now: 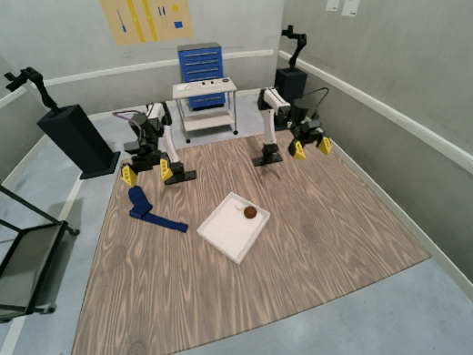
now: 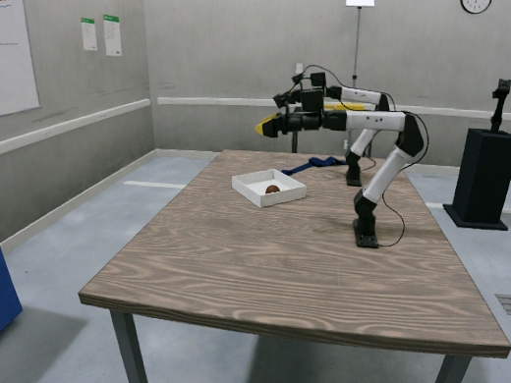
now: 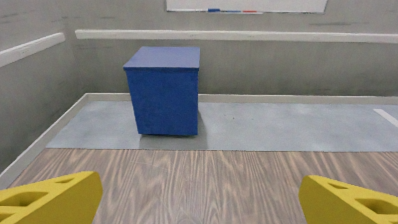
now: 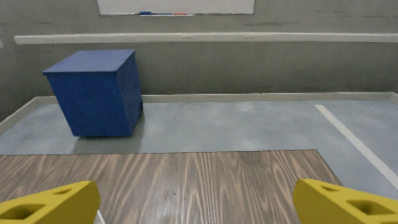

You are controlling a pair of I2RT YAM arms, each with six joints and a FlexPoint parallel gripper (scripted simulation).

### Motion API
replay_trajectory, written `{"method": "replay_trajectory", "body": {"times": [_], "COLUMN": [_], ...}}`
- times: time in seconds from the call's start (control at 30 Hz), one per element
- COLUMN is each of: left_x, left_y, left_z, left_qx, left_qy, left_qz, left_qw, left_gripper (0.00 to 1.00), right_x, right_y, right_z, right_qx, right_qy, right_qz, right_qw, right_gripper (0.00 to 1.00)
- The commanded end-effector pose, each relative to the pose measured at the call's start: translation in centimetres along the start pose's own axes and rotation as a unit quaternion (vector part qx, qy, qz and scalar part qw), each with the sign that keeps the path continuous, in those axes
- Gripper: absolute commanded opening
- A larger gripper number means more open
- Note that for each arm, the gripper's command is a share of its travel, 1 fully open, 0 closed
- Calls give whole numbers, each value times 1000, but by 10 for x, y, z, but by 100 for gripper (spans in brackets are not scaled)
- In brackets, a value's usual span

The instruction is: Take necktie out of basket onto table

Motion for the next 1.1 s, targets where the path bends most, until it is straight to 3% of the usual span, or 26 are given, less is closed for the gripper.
{"method": "replay_trajectory", "body": {"times": [0.0,1.07], "left_x": [1,1], "left_y": [8,8], "left_z": [20,20], "left_qx": [-45,-45], "left_qy": [0,0], "left_qz": [3,3], "left_qw": [999,999], "left_gripper": [100,100], "right_x": [7,5], "right_y": [6,3], "right_z": [15,-14], "right_qx": [-47,-51], "right_qy": [7,7], "right_qz": [16,19], "right_qw": [999,998], "right_gripper": [100,100]}}
Point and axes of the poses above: on each arm, the point where the finger pads meet when closed, its own y axis back along the fingers, its own x axis across the jaws, z = x × y, the point moved 3 cm from there along y, back along the fingers, and after that the axes turned 4 degrees about -y, right-handed, at the moved point
